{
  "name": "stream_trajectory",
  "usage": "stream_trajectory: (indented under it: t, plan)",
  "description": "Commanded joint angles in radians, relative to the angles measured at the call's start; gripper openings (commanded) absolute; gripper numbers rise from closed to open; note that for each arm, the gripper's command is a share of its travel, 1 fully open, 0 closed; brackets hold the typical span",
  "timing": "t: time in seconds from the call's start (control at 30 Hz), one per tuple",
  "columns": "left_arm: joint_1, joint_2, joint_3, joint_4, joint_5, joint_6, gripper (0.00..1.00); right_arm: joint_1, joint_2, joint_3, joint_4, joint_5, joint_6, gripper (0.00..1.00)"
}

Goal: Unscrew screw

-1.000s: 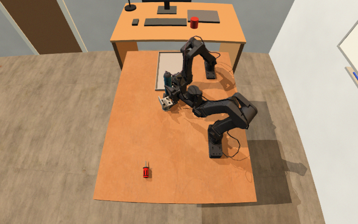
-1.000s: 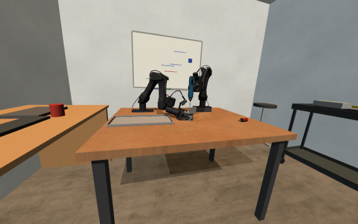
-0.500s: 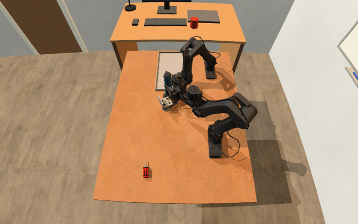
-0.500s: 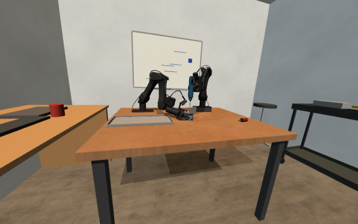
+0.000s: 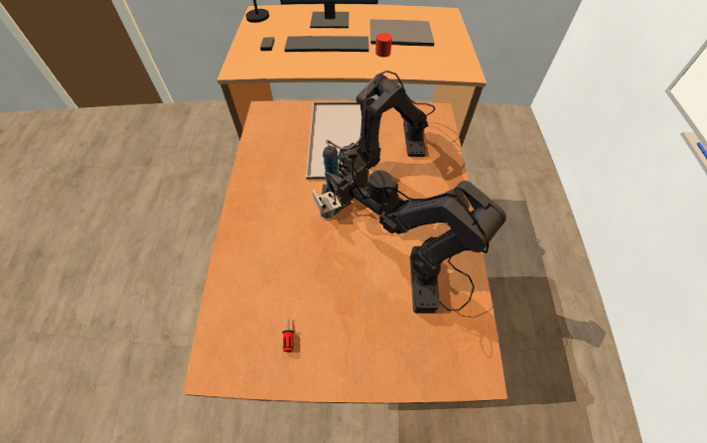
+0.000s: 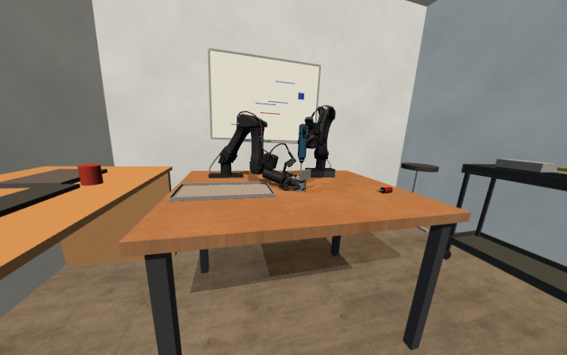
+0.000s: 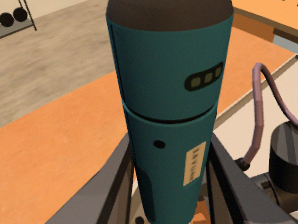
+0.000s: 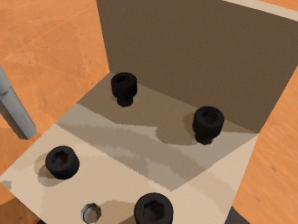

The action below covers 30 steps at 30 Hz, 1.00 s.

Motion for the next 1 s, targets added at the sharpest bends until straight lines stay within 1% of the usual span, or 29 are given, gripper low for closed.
stream_trajectory:
  t: [0.0,0.1,0.17,0.27,0.3,0.4,0.5,0.67,0.73,0.97]
  plan:
    - [0.001,0.000,0.026,0.133,-0.006,-0.004,0.42,0.005,0.011,-0.017,-0.020,-0.004,0.006,0.59]
    - [0.002,0.013,-0.006,0.147,-0.006,-0.004,0.42,0.005,0.011,-0.017,-0.020,-0.004,0.006,0.59]
    - [0.001,-0.010,0.018,0.157,-0.006,-0.004,0.42,0.005,0.011,-0.017,-0.020,-0.004,0.006,0.59]
    - [0.001,-0.010,0.018,0.157,-0.006,-0.004,0.42,0.005,0.011,-0.017,-0.020,-0.004,0.006,0.59]
    - [0.002,0.014,0.017,0.160,-0.005,-0.004,0.42,0.005,0.011,-0.017,-0.020,-0.004,0.006,0.59]
    - [0.002,0.032,-0.017,0.170,-0.005,-0.004,0.42,0.005,0.011,-0.017,-0.020,-0.004,0.006,0.59]
    - [0.002,0.035,0.004,0.191,-0.005,-0.004,0.42,0.005,0.011,-0.017,-0.020,-0.004,0.006,0.59]
    - [0.002,0.061,-0.019,0.213,-0.005,-0.004,0.42,0.005,0.011,-0.017,-0.020,-0.004,0.006,0.59]
    - [0.002,0.034,-0.003,0.223,-0.005,-0.004,0.42,0.005,0.011,-0.017,-0.020,-0.004,0.006,0.59]
    - [0.003,0.038,-0.005,0.231,-0.005,-0.004,0.42,0.005,0.011,-0.017,-0.020,-0.004,0.006,0.59]
